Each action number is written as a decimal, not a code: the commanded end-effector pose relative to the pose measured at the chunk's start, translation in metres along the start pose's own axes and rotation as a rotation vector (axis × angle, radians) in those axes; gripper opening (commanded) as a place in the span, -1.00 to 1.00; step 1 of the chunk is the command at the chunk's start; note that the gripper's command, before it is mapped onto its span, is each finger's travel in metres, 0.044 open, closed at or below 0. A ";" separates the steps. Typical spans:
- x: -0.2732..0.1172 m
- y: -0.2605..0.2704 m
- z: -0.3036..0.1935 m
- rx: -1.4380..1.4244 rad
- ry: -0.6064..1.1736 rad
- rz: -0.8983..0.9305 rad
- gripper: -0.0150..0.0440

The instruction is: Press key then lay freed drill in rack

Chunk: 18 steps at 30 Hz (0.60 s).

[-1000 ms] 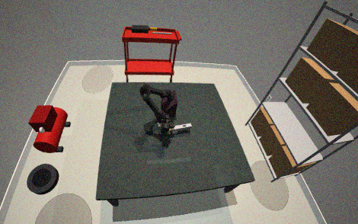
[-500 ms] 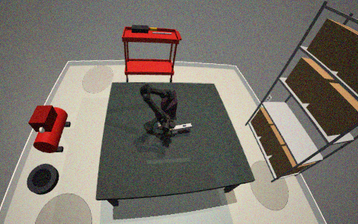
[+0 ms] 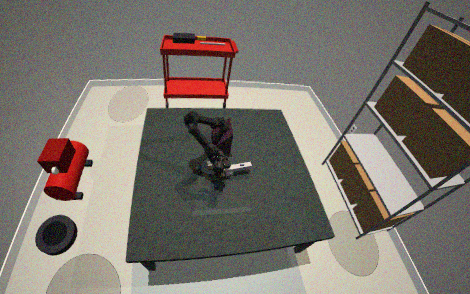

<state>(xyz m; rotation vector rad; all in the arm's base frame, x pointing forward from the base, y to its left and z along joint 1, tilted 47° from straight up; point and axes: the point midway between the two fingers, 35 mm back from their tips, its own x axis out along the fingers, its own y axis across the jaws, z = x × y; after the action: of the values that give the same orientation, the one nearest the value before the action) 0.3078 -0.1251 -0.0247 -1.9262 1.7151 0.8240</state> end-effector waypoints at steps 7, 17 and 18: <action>0.002 0.000 0.005 0.001 -0.002 0.002 1.00; 0.003 0.000 0.008 0.001 -0.002 0.002 1.00; 0.003 0.000 0.008 0.001 -0.002 0.002 1.00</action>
<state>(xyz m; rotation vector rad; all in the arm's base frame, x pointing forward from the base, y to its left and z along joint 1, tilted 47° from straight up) 0.3076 -0.1227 -0.0299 -1.9261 1.7135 0.8230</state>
